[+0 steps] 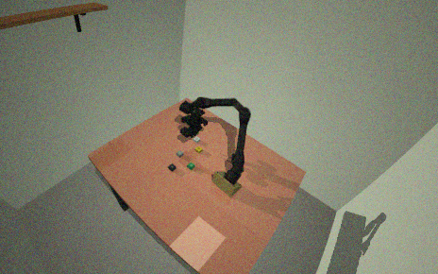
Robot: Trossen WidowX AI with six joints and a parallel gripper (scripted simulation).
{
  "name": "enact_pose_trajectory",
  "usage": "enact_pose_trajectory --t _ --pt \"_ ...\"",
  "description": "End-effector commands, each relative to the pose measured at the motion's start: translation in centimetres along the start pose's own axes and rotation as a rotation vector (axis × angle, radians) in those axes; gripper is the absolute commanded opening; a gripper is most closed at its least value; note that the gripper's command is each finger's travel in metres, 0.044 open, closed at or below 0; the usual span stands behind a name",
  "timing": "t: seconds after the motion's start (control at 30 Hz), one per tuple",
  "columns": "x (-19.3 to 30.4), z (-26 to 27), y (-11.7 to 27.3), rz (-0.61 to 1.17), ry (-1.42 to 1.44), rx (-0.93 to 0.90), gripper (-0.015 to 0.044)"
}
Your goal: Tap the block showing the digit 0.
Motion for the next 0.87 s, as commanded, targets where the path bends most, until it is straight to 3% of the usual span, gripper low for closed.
enact_pose_trajectory --t 0.0,0.27,0.53,0.83 --pt "-1.1 6.5 1.8 -0.014 0.038 -0.039 0.0204" --pt "0.2 19.8 5.2 -0.006 0.048 -0.065 0.0400" --pt "6.1 31.9 6.8 0.019 0.031 -0.006 0.0400" --pt "6.6 32.5 6.9 0.020 0.029 0.001 0.0400"
Point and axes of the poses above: the point midway between the two fingers, 35 mm back from their tips, its own y axis back along the fingers, its own z axis across the jaws, x = y × z, the point moved 8 cm from there along y, back along the fingers, and after that the axes turned 11 degrees about y, right-handed, at the moved point
